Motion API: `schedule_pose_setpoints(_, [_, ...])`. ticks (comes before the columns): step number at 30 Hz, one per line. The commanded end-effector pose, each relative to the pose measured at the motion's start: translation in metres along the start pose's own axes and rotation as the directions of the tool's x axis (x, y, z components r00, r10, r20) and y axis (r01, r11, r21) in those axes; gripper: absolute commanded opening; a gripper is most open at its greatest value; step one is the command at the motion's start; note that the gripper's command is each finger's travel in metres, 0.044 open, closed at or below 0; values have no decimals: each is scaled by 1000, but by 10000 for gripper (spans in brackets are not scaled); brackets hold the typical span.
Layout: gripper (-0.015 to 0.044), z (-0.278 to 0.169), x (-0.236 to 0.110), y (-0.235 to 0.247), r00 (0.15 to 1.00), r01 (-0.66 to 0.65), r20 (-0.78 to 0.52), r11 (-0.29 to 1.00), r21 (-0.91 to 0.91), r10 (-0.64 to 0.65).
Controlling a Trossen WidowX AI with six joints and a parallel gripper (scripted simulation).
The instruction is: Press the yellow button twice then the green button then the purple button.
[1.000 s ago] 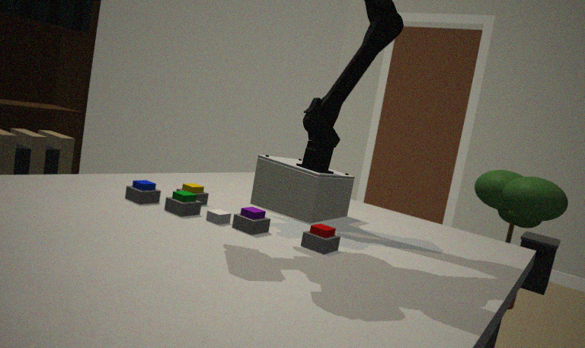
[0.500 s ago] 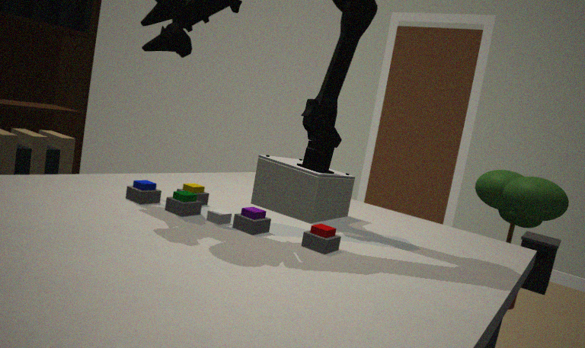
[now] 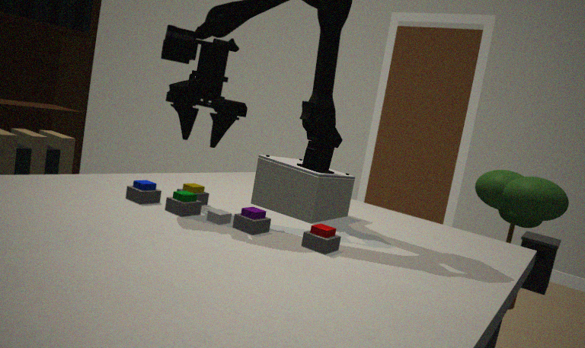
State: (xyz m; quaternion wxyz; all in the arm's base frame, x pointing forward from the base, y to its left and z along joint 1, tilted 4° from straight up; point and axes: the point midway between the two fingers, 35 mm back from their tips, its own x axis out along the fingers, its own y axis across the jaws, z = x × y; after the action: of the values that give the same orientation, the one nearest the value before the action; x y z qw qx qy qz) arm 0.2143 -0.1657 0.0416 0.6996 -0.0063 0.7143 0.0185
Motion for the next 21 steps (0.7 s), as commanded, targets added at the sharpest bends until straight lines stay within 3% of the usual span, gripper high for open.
schedule_pose_setpoints(1, [348, 0, 15, 3, 1000, -20, -8, 1000, 5, 20])
schedule_pose_setpoints(4, [269, -2, 60, 5, 1000, -21, -9, 1000, 5, 21])
schedule_pose_setpoints(13, [32, -2, 63, 5, 1000, -21, -9, 1000, 5, 21])
schedule_pose_setpoints(21, [20, -2, 63, 5, 1000, -21, -9, 1000, 5, 21])
